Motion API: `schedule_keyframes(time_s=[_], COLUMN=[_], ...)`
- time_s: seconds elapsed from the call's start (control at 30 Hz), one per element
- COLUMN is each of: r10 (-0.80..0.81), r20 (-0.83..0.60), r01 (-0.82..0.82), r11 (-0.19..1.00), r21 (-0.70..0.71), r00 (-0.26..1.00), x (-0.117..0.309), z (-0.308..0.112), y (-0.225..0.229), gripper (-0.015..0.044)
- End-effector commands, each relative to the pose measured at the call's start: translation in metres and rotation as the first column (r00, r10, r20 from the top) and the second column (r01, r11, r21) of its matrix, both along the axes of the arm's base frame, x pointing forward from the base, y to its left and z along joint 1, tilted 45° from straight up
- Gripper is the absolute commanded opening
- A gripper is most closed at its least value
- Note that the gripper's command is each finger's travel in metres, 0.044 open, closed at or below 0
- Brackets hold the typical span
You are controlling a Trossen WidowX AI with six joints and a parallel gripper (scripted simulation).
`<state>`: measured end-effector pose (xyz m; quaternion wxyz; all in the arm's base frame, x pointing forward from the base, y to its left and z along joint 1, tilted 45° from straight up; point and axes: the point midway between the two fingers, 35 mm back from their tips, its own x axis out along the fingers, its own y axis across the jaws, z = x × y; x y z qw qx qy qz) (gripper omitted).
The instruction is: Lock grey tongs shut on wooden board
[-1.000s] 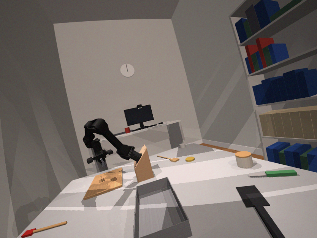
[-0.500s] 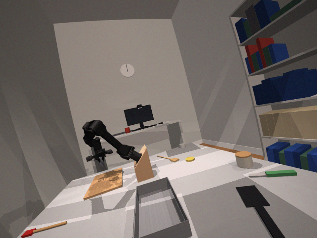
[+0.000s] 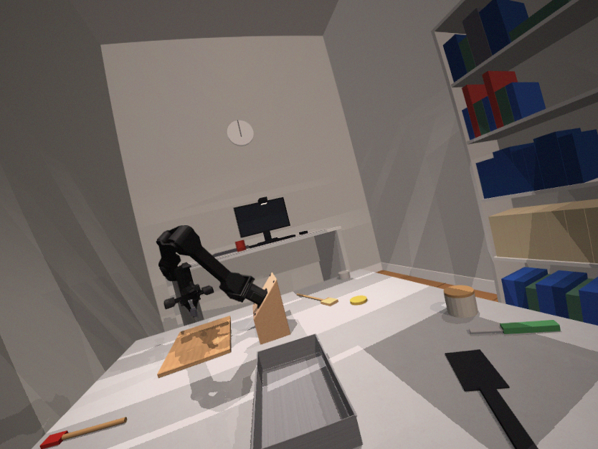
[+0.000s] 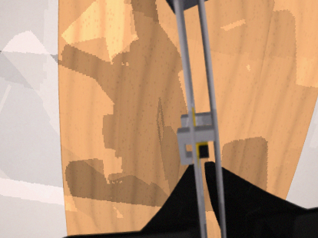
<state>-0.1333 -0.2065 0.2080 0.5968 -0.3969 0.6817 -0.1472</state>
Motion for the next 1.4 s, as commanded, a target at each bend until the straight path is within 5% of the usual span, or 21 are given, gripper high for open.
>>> schedule_keyframes(time_s=[0.0, 1.37], r10=[-0.004, -0.006], r20=[0.004, 0.007], r01=[0.004, 0.006], r11=[1.0, 1.0], r21=[0.005, -0.004], r00=[1.0, 1.0], x=[-0.002, 0.004], z=[-0.006, -0.046], y=[-0.006, -0.047], gripper=[-0.015, -0.015])
